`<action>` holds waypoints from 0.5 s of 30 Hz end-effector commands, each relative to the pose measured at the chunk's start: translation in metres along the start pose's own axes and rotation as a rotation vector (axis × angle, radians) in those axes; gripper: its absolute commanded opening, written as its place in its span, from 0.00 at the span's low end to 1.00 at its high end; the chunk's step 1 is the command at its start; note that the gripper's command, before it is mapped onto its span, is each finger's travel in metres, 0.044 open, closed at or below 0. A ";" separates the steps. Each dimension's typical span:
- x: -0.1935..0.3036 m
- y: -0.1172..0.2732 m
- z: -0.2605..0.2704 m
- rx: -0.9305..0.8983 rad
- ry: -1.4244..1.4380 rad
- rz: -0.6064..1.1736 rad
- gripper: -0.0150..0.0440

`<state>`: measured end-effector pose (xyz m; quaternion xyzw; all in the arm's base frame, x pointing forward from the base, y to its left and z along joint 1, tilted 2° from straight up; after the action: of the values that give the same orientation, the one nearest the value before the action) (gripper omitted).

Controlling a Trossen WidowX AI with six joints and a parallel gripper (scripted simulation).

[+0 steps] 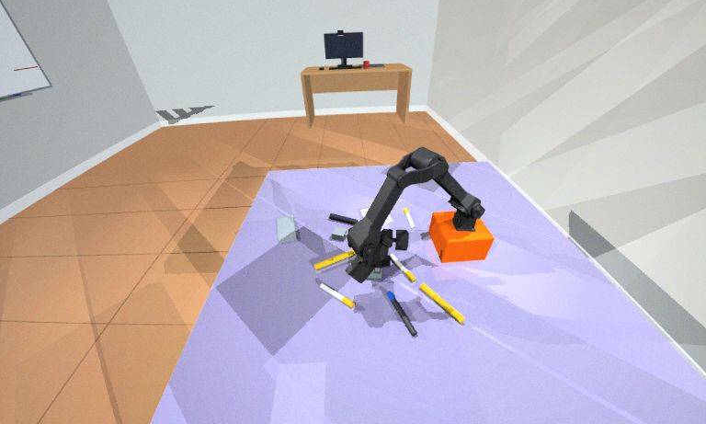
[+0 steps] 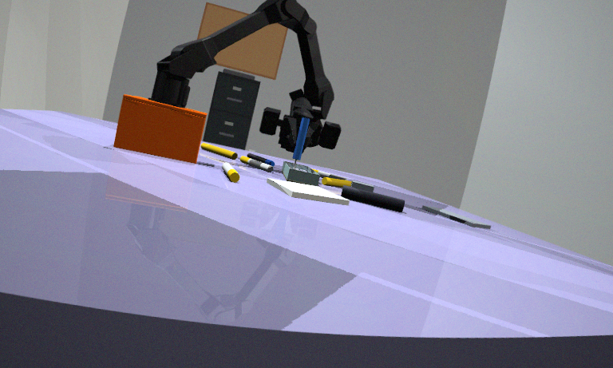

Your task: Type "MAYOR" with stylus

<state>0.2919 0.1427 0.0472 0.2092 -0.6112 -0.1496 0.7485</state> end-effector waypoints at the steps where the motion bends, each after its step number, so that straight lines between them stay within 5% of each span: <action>1: -0.001 -0.001 -0.001 0.004 0.000 0.004 0.39; 15: -0.004 -0.003 -0.001 0.004 0.000 0.004 0.39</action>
<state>0.2923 0.1427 0.0426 0.2090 -0.6113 -0.1494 0.7485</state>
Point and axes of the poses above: the point midway between the two fingers, 35 mm back from their tips, its own y axis back along the fingers, its own z axis across the jaws, x = y × z, the point moved 9 cm from there along y, back along the fingers, and after that the axes turned 14 degrees about y, right-handed, at the moved point
